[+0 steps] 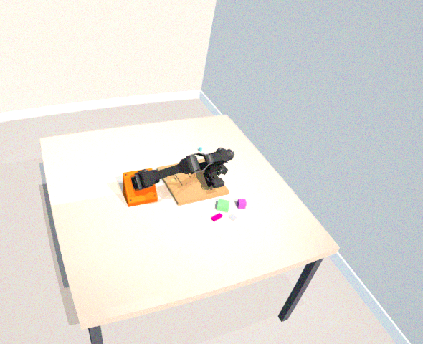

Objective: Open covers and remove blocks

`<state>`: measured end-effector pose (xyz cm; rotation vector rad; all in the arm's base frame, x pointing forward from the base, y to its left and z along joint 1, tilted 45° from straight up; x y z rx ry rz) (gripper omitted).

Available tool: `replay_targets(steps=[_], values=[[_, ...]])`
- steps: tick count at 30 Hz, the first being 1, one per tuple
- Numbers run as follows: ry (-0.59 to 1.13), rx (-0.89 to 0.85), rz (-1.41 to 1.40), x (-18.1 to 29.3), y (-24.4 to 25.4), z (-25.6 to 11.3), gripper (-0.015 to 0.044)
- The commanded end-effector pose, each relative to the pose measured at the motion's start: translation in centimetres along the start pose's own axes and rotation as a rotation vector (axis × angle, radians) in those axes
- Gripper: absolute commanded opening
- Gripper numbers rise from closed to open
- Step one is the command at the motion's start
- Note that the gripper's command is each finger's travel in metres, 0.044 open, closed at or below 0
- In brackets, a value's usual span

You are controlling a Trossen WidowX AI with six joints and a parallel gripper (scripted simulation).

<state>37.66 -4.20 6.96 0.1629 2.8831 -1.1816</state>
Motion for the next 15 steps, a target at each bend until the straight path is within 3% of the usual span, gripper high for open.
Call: replay_targets(steps=[1, 15], values=[[0.002, 0.004, -0.007, -0.5, 0.0, 0.1, 0.0000], [0.001, 0.004, -0.006, -1.8, 0.1, 0.2, 0.0000]])
Point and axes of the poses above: the point midway between the two fingers, 35 mm back from their tips, its own z axis out along the fingers, its own y axis across the jaws, x = y × z, the point moved 6 cm from there along -z, back along the fingers, and after that the axes turned 4 degrees about z, right-handed, at the moved point
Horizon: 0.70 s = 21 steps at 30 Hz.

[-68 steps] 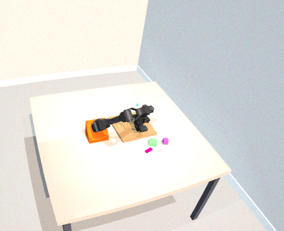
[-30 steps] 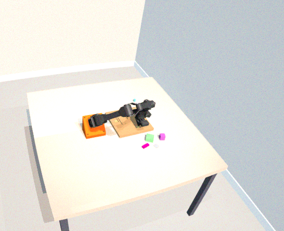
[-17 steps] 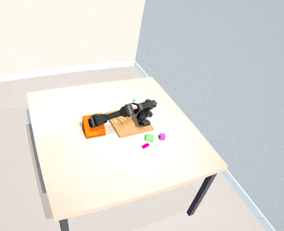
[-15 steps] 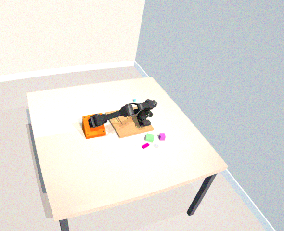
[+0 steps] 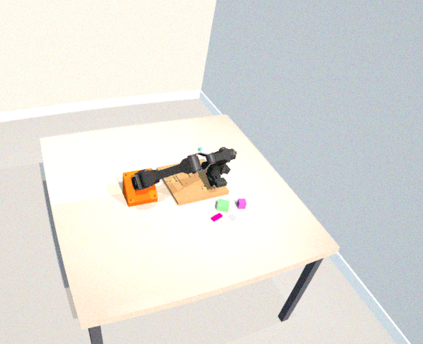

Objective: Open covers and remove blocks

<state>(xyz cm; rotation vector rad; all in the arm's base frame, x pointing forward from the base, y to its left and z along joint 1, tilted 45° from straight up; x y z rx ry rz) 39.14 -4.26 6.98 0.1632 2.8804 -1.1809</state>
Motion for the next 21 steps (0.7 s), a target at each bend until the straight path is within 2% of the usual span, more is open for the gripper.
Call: replay_targets(steps=[1, 21], values=[[0.003, 0.004, -0.007, -0.4, 0.0, 0.2, 0.0000], [0.003, 0.002, -0.007, -0.9, 0.2, -2.3, 0.0000]])
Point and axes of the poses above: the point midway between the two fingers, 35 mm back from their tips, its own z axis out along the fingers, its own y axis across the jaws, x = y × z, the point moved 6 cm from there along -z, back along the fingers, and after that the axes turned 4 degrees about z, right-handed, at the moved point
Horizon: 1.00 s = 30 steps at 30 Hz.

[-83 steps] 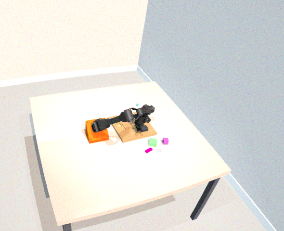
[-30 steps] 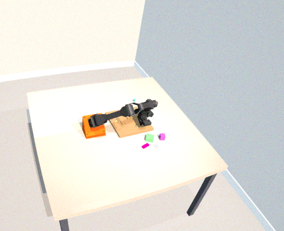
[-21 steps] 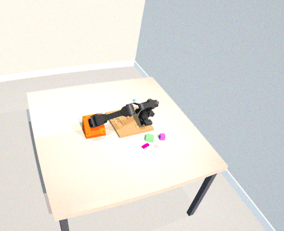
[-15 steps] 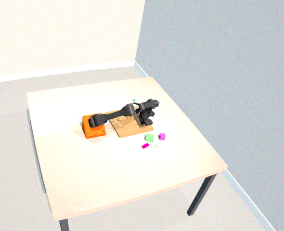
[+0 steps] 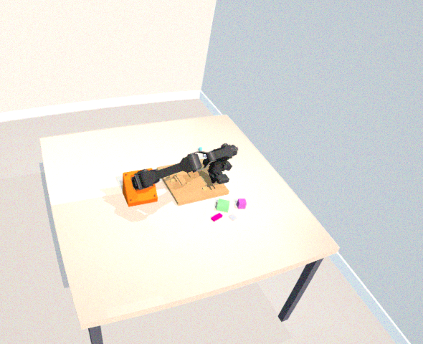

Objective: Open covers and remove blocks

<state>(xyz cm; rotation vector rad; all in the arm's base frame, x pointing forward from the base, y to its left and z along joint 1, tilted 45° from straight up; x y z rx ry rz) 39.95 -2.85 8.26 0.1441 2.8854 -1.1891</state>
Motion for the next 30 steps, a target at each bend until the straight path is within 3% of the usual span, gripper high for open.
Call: replay_targets(steps=[1, 20, 30], values=[[0.002, -0.002, 0.007, -0.1, 0.0, -0.5, 0.0000], [0.000, 0.000, -0.007, -0.2, 0.1, -2.5, 0.0000], [-0.003, -0.015, -0.417, 4.3, 2.7, -3.8, 0.0000]])
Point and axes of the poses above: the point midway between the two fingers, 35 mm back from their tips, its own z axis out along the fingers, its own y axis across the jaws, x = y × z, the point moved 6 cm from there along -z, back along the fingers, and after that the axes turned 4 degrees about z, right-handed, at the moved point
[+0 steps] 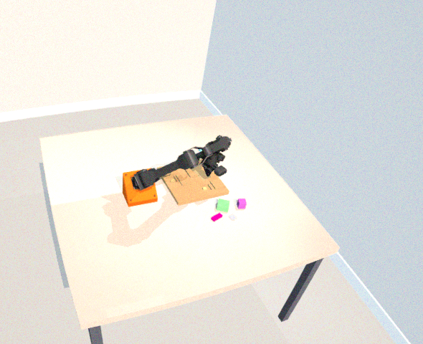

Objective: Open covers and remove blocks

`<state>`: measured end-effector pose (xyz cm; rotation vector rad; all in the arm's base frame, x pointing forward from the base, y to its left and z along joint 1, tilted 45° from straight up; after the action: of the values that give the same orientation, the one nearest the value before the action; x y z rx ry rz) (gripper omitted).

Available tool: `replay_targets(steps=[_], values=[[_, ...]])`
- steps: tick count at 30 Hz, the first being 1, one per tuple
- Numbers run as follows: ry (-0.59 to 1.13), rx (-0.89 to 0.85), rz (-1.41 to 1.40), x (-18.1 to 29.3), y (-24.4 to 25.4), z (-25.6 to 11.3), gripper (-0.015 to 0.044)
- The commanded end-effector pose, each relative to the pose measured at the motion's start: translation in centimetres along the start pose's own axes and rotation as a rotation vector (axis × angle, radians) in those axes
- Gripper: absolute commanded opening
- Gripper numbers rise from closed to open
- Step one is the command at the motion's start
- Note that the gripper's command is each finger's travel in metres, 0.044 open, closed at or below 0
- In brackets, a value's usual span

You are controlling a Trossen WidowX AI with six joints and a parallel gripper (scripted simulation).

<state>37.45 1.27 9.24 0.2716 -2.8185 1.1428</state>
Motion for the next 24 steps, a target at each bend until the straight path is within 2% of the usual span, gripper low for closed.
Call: replay_targets(steps=[1, 24], values=[[0.001, -0.008, -0.170, 1.7, 1.5, -0.3, 0.0000], [0.009, -0.012, -1.176, 13.4, 8.0, -0.5, 0.0000]])
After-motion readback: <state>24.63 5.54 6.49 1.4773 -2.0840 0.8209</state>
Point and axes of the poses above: the point midway between the two fingers, 35 mm back from their tips, its own z axis out along the fingers, its own y axis across the jaws, x = y × z, the point moved 6 cm from there along -z, back along the fingers, and after that the axes turned 4 degrees about z, right-handed, at the moved point
